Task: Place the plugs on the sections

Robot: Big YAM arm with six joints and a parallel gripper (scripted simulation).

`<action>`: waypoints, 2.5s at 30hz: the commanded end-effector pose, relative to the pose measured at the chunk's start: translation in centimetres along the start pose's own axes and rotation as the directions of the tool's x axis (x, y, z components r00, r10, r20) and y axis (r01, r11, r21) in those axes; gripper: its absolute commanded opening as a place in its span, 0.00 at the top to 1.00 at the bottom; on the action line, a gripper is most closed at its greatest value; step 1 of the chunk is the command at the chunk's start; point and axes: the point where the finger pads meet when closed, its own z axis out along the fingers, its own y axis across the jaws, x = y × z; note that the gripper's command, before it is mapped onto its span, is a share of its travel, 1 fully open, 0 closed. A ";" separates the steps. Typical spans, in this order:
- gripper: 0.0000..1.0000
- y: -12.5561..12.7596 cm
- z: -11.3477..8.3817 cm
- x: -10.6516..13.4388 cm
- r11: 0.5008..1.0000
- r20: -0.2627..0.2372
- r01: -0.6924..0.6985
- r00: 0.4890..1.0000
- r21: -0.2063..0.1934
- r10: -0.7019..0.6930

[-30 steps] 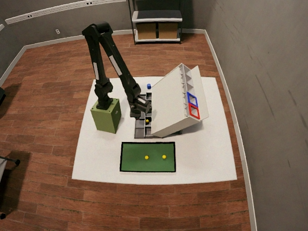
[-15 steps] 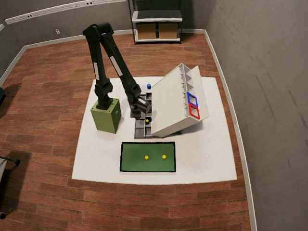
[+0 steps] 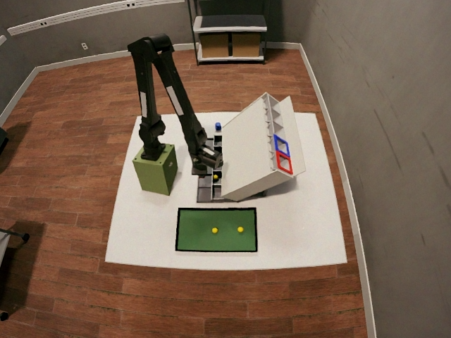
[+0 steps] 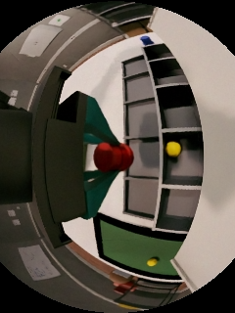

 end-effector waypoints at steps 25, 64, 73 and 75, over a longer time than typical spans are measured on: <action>1.00 -0.2 4.4 -0.4 1.000 0.002 -0.003 1.000 -0.001 0.003; 1.00 -0.2 4.4 -0.4 1.000 0.005 -0.003 1.000 0.000 0.003; 1.00 0.0 4.9 -0.1 1.000 -0.002 -0.003 1.000 -0.003 0.003; 1.00 0.0 5.1 -0.2 1.000 0.000 -0.003 1.000 -0.002 0.003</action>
